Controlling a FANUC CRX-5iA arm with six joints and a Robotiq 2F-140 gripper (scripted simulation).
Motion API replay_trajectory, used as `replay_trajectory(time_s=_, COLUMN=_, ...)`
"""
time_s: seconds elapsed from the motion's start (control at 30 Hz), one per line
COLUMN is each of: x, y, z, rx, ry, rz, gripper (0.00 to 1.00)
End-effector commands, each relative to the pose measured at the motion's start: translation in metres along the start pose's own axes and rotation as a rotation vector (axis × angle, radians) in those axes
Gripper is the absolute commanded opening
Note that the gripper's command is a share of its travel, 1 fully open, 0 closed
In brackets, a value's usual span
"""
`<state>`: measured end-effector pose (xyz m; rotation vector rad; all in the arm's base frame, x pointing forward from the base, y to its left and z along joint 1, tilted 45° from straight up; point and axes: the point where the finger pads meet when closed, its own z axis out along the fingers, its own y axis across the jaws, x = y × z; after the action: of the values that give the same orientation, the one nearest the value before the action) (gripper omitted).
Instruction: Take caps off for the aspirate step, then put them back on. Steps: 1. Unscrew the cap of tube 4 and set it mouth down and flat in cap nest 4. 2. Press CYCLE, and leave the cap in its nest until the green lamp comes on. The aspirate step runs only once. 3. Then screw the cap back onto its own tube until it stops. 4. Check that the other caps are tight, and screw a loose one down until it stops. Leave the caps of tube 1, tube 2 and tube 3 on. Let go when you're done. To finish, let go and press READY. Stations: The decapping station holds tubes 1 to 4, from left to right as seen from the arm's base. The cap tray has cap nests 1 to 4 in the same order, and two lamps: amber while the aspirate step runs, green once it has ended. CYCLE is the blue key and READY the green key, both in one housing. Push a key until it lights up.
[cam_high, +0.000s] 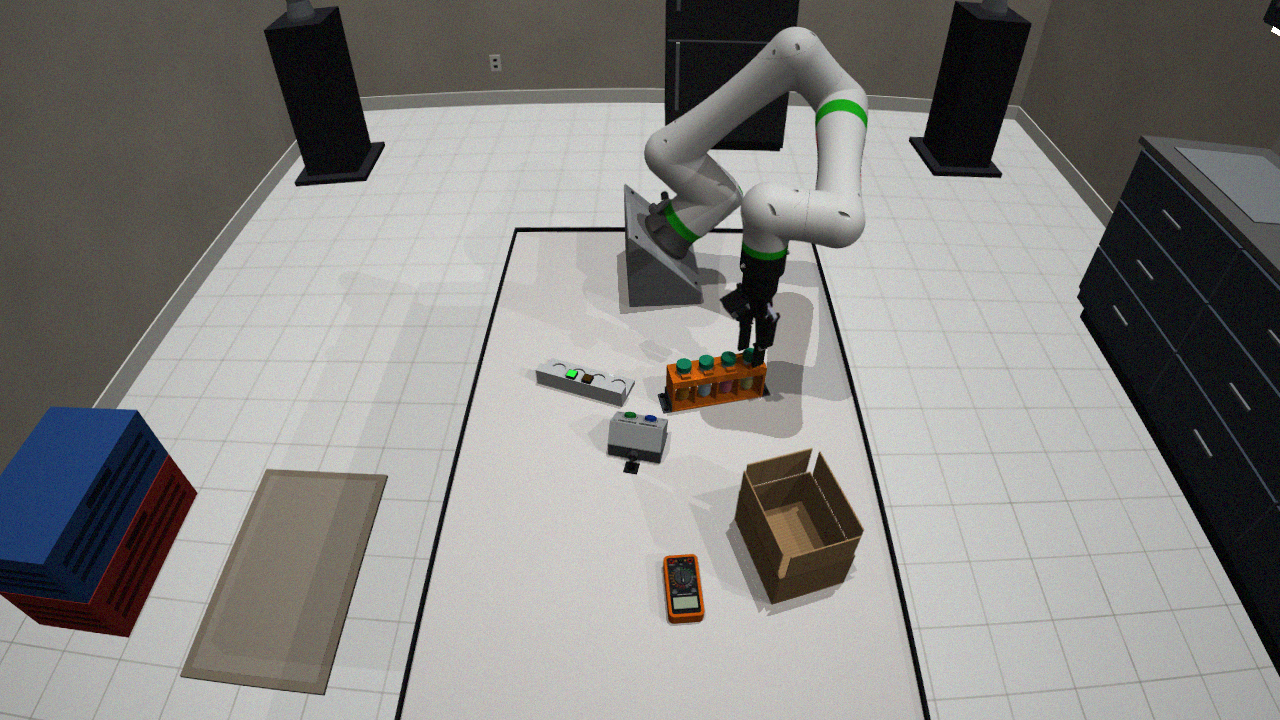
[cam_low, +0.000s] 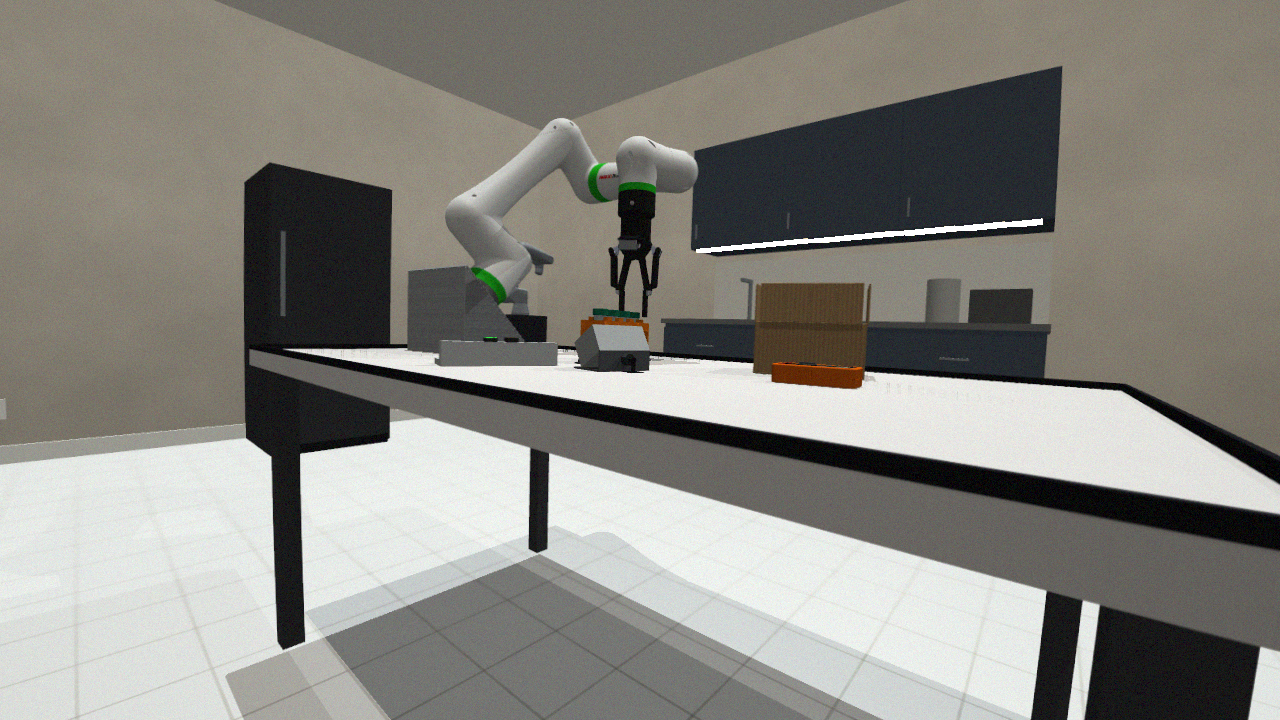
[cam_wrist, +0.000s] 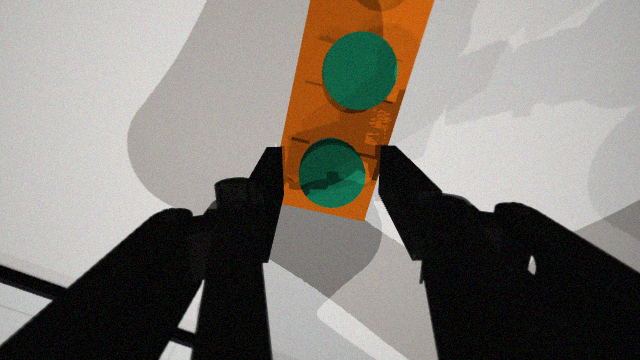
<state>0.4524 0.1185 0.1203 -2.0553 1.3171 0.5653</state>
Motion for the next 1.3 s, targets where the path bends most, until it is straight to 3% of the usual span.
replay_trajectory(time_s=0.0, x=0.0004, y=-0.0003, z=-0.0003, rx=0.001, ry=0.001, rz=0.000, gripper=0.41)
replay_trajectory(time_s=0.03, x=0.0004, y=-0.0003, z=-0.0004, rx=0.001, ry=0.001, rz=0.000, gripper=0.30)
replay_trajectory(time_s=0.5, x=0.0004, y=-0.0003, z=-0.0003, rx=0.001, ry=0.001, rz=0.000, gripper=0.30)
replay_trajectory(time_s=1.27, x=0.0004, y=-0.0003, z=-0.0004, rx=0.001, ry=0.001, rz=0.420, gripper=0.30)
